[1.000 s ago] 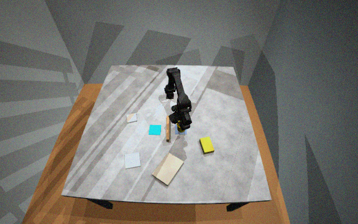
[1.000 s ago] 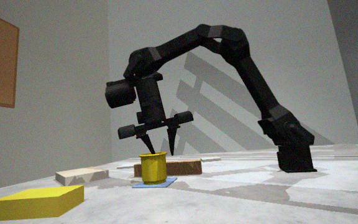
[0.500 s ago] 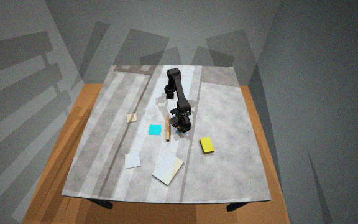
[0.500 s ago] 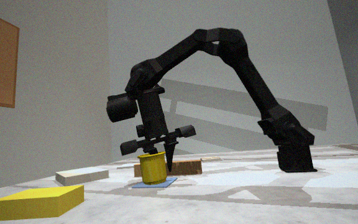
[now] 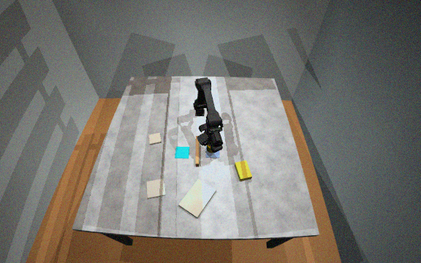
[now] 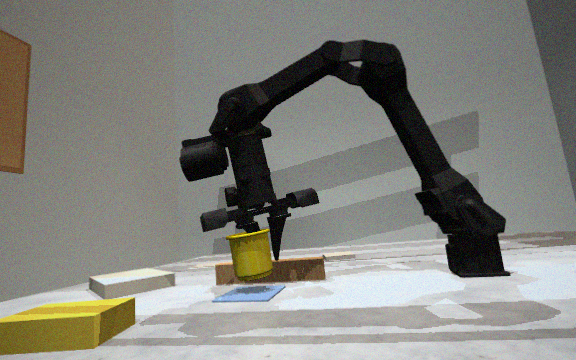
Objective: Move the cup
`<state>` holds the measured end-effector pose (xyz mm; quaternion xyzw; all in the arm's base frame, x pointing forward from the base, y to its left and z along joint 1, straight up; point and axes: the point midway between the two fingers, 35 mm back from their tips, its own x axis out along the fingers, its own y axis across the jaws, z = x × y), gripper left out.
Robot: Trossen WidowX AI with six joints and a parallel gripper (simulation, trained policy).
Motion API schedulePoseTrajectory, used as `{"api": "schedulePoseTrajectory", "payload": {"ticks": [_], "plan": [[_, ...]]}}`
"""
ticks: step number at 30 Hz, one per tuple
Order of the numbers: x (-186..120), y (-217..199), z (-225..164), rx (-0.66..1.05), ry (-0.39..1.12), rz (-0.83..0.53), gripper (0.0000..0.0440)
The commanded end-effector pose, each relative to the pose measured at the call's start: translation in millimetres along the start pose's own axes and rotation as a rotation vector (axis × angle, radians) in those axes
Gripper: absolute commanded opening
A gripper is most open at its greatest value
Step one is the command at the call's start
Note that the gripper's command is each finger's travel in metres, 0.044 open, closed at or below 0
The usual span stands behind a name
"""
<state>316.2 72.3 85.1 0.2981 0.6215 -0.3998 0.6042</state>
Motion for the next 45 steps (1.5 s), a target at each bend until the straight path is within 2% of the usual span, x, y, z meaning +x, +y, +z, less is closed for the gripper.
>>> {"api": "schedulePoseTrajectory", "payload": {"ticks": [1, 12, 22, 34, 45], "plan": [[-21, -5, 5, 0.032, -0.006, 0.043, 0.0], [-58, -14, 23, 0.132, -0.013, 0.114, 0.0005], [-73, -18, 51, 0.217, -0.038, 0.174, 0.0], [-76, -27, 98, 0.314, -0.08, 0.237, 0.0], [-63, -40, 135, 0.391, -0.105, 0.262, 0.0]]}}
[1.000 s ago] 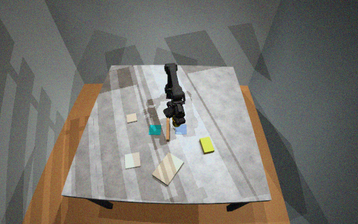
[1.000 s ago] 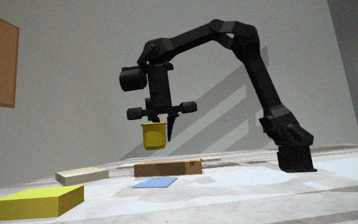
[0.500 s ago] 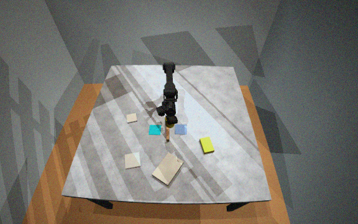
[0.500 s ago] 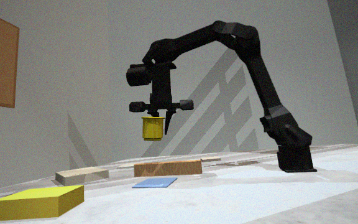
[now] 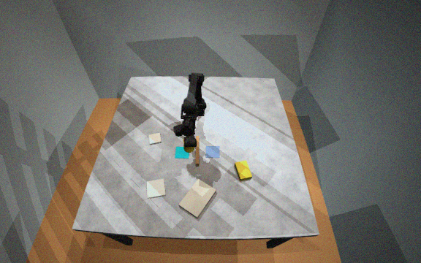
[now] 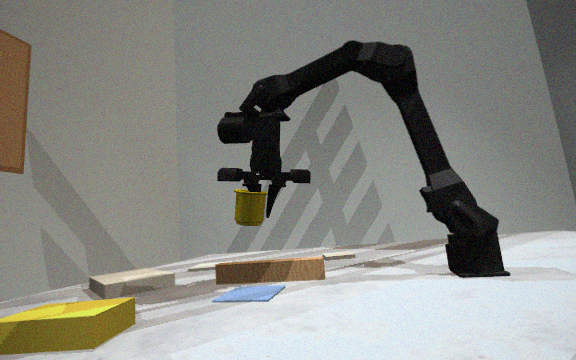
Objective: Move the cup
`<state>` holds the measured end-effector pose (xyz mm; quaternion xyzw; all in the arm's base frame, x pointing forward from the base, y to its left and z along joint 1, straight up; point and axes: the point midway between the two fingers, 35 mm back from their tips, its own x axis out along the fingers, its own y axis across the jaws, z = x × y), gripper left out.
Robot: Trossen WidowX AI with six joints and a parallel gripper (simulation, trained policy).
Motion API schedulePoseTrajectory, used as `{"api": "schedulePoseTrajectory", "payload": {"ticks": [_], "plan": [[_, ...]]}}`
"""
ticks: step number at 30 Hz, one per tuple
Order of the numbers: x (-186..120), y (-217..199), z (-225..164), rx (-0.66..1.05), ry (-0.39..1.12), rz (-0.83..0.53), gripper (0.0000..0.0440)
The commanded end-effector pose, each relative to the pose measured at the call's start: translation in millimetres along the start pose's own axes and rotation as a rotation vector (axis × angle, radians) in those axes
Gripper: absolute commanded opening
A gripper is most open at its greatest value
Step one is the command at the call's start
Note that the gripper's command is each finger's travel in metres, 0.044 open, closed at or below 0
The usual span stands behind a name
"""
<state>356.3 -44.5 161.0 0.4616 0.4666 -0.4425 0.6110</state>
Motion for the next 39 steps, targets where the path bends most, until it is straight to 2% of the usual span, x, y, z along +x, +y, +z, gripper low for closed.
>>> {"api": "schedulePoseTrajectory", "payload": {"ticks": [1, 13, 27, 39], "plan": [[4, -2, 14, 0.022, -0.016, 0.013, 0.0], [30, -12, 36, 0.075, -0.031, 0.015, 0.0], [65, -30, 37, 0.105, -0.027, 0.0, 0.0003], [85, -53, 32, 0.132, -0.017, -0.048, 0.0045]]}}
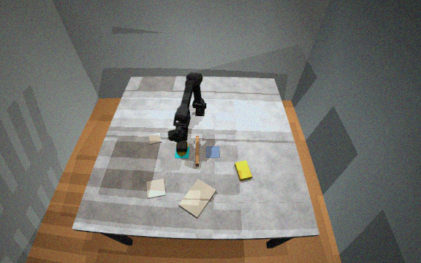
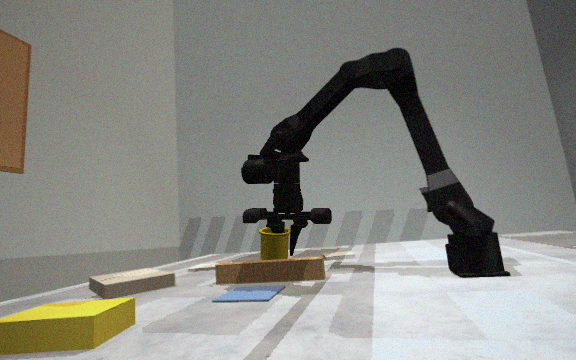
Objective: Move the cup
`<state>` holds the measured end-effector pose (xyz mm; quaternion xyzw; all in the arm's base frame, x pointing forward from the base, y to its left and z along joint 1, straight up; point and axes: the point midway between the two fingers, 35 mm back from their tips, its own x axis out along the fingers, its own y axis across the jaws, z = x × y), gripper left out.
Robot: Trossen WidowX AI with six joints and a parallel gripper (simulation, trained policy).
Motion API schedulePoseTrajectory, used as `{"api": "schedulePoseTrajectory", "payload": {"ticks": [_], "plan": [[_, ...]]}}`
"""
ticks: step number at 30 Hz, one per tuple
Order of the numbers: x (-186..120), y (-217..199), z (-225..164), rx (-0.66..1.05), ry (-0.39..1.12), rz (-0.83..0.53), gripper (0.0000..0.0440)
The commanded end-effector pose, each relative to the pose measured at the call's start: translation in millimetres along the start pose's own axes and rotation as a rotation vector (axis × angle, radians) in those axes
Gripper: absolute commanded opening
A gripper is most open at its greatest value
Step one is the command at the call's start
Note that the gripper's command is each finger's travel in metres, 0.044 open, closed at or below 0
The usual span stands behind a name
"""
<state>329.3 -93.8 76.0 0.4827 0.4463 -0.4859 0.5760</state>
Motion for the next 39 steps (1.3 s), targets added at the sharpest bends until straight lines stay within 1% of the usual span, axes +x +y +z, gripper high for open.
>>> {"api": "schedulePoseTrajectory", "payload": {"ticks": [1, 5, 8, 9, 11, 18, 31, 34, 39], "plan": [[2, -7, 1, 0.018, -0.003, -0.007, 0.005], [6, -9, 3, 0.025, -0.007, -0.004, 0.0096], [1, -4, 8, 0.038, -0.011, 0.034, 0.0164], [-1, -3, 9, 0.042, -0.011, 0.046, 0.0175], [-5, -1, 11, 0.047, -0.01, 0.069, 0.0174], [-20, -3, 12, 0.053, 0.005, 0.11, 0.0193], [-57, -10, 18, 0.087, 0.014, 0.182, 0.0256], [-68, -10, 22, 0.095, 0.007, 0.206, 0.029], [-85, -11, 29, 0.114, 0.0, 0.23, 0.0388]]}}
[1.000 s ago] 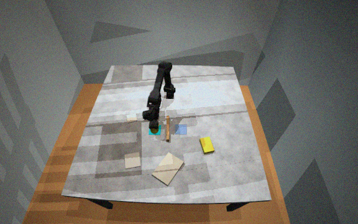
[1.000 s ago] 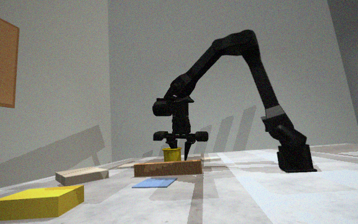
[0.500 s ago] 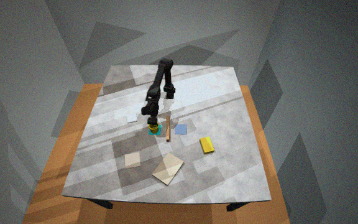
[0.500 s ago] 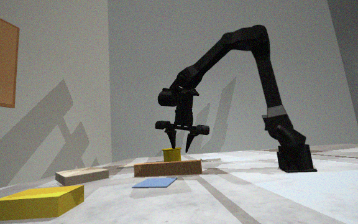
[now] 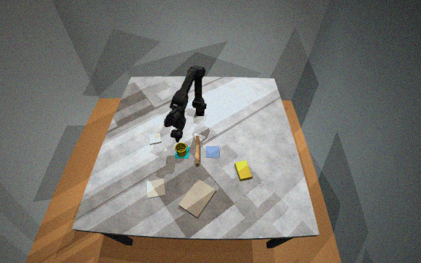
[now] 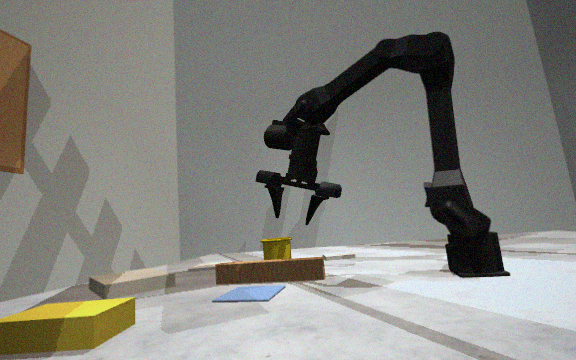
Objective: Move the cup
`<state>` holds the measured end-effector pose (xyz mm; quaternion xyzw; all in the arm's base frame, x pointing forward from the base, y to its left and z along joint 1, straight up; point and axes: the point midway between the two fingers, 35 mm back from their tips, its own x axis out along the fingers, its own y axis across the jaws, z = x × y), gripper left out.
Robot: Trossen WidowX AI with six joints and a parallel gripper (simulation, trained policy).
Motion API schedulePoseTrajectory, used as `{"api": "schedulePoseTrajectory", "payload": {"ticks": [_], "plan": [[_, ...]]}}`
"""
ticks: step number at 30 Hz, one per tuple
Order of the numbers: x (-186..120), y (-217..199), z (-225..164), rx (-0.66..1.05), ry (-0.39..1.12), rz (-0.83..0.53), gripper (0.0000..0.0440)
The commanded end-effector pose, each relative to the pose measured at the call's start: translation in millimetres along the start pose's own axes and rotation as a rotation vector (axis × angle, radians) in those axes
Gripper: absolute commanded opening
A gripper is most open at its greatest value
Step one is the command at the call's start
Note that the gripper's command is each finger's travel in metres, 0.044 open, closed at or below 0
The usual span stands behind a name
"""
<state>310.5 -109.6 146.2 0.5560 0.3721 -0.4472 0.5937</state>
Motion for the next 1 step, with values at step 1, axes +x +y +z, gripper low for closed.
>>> {"api": "schedulePoseTrajectory", "payload": {"ticks": [1], "plan": [[-17.8, 3.9, 6.4, 0.013, -0.008, 0.035, 0.041]]}}
